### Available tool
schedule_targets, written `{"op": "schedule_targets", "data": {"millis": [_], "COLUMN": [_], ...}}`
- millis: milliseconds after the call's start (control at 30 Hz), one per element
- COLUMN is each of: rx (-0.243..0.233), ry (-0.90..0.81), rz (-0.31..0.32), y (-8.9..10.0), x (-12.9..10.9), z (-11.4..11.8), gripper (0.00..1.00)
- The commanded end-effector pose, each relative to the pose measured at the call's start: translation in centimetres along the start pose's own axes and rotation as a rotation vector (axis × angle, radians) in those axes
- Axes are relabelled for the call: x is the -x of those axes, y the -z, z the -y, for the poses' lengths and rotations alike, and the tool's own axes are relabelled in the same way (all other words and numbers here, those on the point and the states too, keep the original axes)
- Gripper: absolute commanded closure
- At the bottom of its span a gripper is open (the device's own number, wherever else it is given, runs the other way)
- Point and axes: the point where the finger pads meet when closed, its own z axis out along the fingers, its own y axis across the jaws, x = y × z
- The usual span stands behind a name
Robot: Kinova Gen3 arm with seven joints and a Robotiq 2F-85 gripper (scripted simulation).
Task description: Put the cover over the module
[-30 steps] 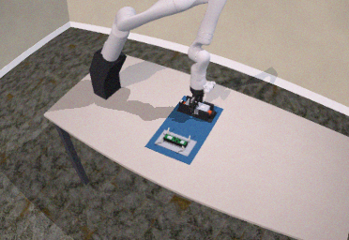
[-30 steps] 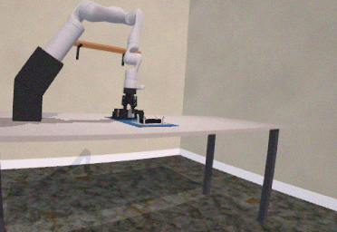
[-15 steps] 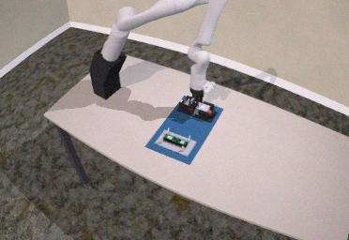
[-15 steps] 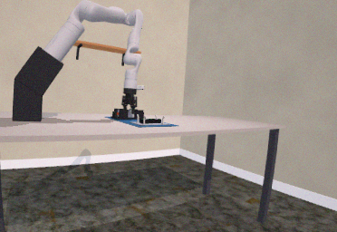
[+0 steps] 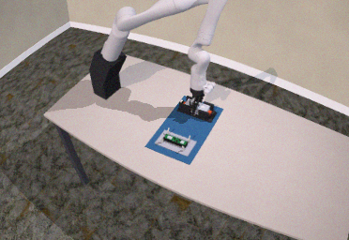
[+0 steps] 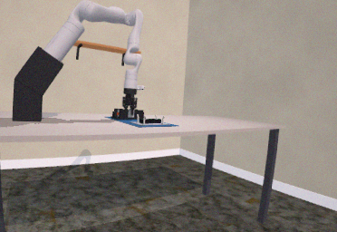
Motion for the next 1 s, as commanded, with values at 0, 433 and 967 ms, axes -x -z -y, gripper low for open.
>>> {"op": "schedule_targets", "data": {"millis": [0,433,967], "rx": [-0.001,-0.001,-0.001], "ry": [0.000,0.000,0.000], "rz": [-0.001,-0.001,-0.001], "y": [0.04,0.04,0.04], "x": [-0.04,-0.05,-0.05], "z": [0.02,0.02,0.02], "gripper": [0.30,0.30,1.00]}}
